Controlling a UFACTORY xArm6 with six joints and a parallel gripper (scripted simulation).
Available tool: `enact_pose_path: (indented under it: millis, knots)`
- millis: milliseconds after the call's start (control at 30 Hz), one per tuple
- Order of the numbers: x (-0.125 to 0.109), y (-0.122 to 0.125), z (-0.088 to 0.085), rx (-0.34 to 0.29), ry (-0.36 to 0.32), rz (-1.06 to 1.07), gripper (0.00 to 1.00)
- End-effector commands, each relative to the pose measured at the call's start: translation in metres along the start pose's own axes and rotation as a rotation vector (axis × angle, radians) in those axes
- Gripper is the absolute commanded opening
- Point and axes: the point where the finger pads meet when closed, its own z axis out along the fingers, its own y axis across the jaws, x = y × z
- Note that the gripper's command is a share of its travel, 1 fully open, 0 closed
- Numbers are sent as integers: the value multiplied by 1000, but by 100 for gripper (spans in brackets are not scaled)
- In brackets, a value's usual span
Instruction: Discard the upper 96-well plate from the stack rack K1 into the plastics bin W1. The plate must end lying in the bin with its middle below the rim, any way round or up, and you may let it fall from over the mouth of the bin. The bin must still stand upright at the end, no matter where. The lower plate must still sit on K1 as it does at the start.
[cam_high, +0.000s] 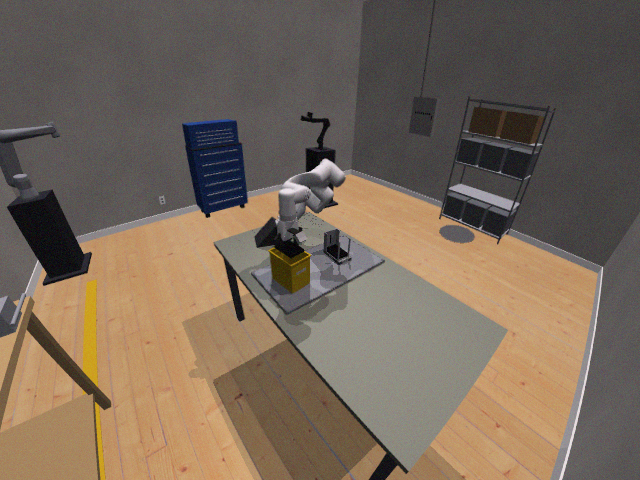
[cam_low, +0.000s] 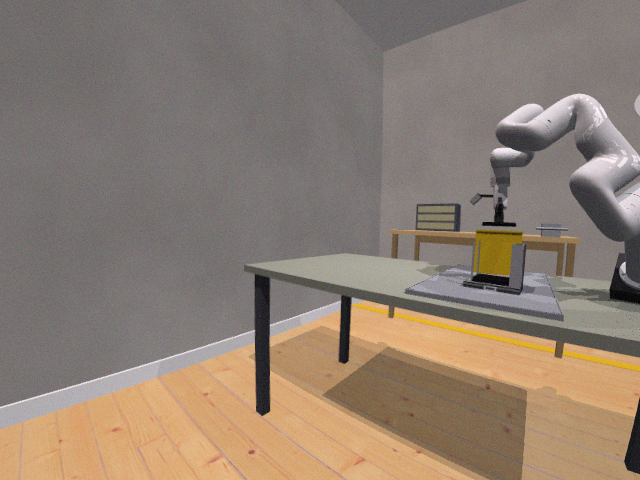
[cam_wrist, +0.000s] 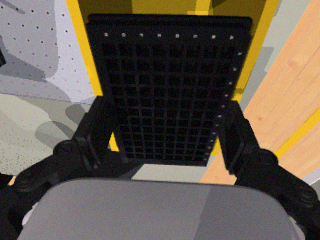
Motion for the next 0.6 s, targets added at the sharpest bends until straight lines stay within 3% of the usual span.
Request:
enact_pose_path:
  millis: [0, 567]
  knots:
    - [1, 1, -1, -4, 2, -1, 0]
    - [1, 1, 1, -4, 2, -1, 0]
